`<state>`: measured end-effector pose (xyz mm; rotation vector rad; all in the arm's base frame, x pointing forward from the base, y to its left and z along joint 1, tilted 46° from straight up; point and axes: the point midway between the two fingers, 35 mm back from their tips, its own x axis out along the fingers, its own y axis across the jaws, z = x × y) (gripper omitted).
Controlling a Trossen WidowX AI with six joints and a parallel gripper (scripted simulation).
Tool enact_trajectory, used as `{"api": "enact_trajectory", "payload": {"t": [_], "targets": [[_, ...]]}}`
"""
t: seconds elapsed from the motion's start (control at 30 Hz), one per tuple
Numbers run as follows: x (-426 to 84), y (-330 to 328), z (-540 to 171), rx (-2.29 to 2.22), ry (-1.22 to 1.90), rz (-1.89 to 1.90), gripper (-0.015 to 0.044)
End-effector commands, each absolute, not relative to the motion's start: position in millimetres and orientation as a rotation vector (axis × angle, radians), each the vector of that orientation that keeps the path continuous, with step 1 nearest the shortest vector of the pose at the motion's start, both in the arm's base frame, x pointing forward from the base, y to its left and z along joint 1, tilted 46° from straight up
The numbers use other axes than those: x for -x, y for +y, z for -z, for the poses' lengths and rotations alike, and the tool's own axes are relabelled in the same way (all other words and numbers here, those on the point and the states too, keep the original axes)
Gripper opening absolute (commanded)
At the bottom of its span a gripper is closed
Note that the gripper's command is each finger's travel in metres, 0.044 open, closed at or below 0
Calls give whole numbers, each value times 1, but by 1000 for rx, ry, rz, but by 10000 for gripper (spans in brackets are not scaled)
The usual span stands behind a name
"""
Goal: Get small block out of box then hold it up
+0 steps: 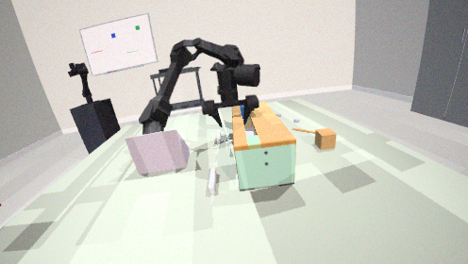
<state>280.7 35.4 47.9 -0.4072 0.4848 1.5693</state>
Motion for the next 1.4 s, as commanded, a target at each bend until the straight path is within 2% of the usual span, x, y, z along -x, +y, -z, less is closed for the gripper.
{"api": "enact_trajectory", "payload": {"t": [0.0, 1.37], "targets": [[-281, 39, -51, 407, 486, -1570, 400], [-282, 75, -88, 405, 484, -1570, 400]]}}
